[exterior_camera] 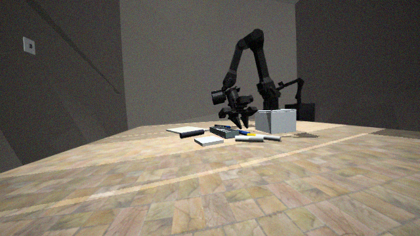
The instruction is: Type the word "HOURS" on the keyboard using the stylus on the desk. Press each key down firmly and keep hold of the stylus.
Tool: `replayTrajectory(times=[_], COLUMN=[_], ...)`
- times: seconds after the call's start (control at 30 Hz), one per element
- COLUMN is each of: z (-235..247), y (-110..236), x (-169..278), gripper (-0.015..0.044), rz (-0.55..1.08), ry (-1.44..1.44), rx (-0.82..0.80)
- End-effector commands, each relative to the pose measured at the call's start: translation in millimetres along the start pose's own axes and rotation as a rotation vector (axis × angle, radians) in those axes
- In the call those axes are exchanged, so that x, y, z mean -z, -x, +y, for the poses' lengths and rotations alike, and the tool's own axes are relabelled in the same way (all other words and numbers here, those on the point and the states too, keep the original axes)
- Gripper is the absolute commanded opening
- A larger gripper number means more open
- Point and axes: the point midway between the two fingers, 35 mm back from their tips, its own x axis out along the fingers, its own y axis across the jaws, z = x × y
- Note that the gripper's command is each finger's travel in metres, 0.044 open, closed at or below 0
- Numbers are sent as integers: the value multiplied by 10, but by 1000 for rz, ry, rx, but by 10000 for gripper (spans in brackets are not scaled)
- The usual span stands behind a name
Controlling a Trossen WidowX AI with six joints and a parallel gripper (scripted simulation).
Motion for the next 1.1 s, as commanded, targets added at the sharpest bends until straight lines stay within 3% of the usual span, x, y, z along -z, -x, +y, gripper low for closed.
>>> replayTrajectory(times=[0.0,1.03,1.07], z=[23,27,16], y=[-43,-203,-191], x=[7,97,102], gripper=[150,150,124], rz=[-7,-7,-2], ry=[-1,-1,-1], rx=[-6,-7,-4])
